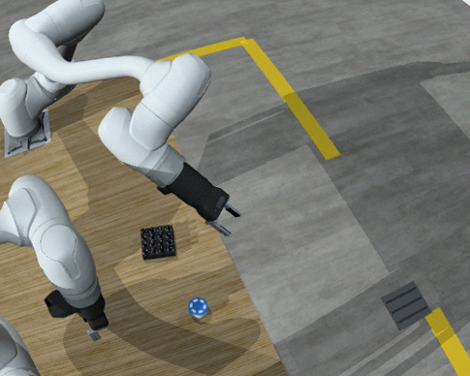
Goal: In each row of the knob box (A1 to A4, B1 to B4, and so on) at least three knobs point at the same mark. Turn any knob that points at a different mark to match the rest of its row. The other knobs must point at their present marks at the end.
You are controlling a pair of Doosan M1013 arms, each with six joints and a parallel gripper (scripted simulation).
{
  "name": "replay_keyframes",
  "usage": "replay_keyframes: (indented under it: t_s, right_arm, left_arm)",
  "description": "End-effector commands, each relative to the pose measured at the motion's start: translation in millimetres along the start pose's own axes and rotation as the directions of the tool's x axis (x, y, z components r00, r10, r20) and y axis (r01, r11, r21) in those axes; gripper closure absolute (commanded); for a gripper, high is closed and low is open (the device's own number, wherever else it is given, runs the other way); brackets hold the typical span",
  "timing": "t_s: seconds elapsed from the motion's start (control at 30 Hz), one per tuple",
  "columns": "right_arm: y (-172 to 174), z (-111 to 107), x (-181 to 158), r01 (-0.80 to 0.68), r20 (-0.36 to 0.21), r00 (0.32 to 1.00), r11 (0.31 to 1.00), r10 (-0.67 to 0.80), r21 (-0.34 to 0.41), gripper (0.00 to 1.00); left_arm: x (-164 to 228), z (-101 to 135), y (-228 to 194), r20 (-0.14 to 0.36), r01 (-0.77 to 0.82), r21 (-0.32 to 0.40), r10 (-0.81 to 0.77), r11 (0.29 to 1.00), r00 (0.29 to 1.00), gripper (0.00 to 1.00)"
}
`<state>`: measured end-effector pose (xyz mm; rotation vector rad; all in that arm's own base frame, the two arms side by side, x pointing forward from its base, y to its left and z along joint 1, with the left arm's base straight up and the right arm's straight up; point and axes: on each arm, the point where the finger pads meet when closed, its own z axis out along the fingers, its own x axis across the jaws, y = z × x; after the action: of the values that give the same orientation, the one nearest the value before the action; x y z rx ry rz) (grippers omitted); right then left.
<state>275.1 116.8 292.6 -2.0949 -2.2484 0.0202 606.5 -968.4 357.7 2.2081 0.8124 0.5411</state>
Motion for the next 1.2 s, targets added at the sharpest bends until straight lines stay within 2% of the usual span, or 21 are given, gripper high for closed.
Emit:
replay_keyframes:
  t_s: [0.0,0.3,0.53,0.8,0.87,1.17]
  right_arm:
    - [0,0,0,0.000,-0.001,1.000,1.000,0.000,-0.001,0.00]
    - [0,0,0,0.000,-0.001,1.000,1.000,0.000,-0.001,0.00]
    - [0,0,0,0.000,-0.001,1.000,1.000,0.000,-0.001,0.00]
    - [0,0,0,0.000,-0.001,1.000,1.000,0.000,-0.001,0.00]
    - [0,0,0,0.000,-0.001,1.000,1.000,0.000,-0.001,0.00]
    - [0,0,0,0.000,-0.001,1.000,1.000,0.000,-0.001,0.00]
  left_arm:
    - [3,-1,1,-0.002,0.001,-0.001,-0.001,1.000,1.000,0.00]
    - [20,2,-2,-0.014,0.010,0.009,-0.010,1.000,1.000,0.00]
    - [60,10,-12,-0.042,0.030,0.033,-0.029,0.999,0.999,0.00]
    - [139,21,-34,-0.098,0.074,0.080,-0.066,0.994,0.993,0.00]
    - [139,21,-34,-0.098,0.074,0.080,-0.066,0.994,0.993,0.00]
    - [273,29,-82,-0.195,0.160,0.156,-0.128,0.975,0.972,0.00]
